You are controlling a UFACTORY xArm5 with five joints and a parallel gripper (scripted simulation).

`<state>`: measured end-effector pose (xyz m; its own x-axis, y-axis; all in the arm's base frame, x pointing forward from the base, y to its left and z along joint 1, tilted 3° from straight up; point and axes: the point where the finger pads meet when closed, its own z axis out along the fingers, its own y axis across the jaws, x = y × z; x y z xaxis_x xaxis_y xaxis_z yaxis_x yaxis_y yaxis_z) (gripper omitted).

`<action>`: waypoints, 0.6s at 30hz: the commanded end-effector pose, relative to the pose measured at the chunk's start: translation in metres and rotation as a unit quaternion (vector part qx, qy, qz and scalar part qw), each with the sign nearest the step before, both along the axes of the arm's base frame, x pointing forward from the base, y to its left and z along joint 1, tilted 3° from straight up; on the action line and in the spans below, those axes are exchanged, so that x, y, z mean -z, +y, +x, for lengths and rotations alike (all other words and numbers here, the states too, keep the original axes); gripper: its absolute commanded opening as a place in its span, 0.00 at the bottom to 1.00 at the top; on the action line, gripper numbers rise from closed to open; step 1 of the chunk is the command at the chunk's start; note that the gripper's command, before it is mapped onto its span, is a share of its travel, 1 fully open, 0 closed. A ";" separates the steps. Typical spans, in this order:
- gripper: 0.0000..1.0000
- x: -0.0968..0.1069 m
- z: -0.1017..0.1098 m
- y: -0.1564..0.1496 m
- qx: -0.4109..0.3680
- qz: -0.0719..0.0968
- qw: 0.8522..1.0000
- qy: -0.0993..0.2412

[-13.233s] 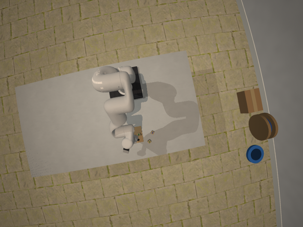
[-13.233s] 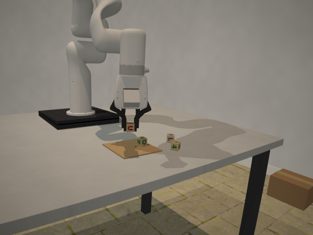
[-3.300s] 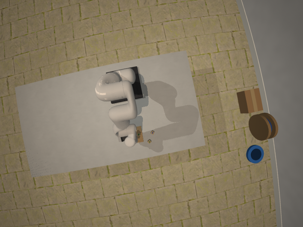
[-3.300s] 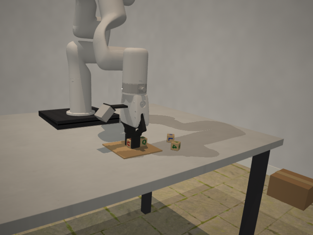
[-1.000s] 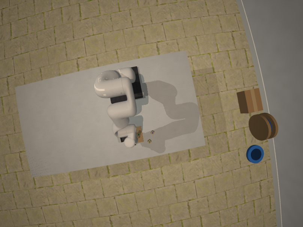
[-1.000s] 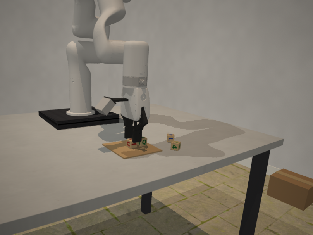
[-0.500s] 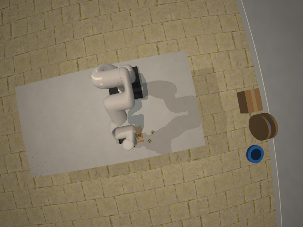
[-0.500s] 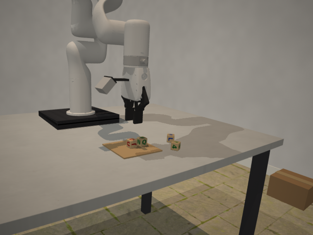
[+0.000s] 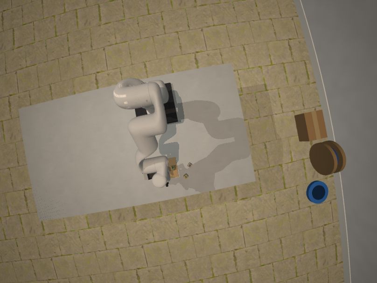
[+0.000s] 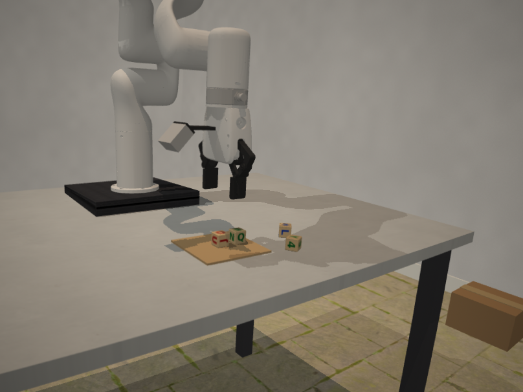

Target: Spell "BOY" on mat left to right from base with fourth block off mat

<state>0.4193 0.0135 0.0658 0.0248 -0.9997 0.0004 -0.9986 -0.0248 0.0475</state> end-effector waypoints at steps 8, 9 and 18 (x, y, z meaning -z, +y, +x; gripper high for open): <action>1.00 -0.001 0.001 0.000 0.000 0.000 1.000 -0.002; 1.00 -0.001 0.001 0.000 0.000 0.000 1.000 -0.002; 1.00 -0.001 0.003 0.002 0.021 -0.001 1.000 -0.002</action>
<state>0.4201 0.0143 0.0659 0.0054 -1.0000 0.0014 -0.9989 -0.0053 0.0471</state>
